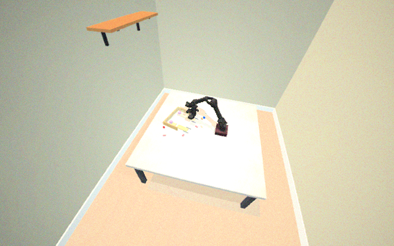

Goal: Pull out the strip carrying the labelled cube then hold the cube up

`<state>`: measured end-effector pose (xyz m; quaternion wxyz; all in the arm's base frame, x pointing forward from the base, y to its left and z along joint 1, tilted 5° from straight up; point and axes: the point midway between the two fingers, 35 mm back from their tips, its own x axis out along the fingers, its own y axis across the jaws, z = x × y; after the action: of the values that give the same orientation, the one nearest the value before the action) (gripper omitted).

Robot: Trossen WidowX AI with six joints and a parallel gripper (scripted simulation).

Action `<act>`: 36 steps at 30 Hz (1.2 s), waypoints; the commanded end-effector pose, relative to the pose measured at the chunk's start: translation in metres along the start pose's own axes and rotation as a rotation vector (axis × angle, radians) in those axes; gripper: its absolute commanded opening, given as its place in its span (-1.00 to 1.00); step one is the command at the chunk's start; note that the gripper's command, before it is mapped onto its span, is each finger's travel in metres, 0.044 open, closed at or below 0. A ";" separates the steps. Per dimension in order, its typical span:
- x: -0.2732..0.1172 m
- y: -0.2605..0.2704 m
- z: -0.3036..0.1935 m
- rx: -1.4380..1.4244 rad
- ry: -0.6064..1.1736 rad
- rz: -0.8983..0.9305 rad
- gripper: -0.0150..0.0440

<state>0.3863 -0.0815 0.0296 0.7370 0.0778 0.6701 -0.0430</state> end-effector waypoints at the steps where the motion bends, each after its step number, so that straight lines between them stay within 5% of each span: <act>1: 0.008 -0.001 0.000 -0.003 0.000 -0.004 -0.49; 36: 0.012 -0.001 -0.001 -0.003 0.000 -0.004 -0.49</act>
<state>0.3861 -0.0814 0.0183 0.7358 0.0780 0.6713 -0.0428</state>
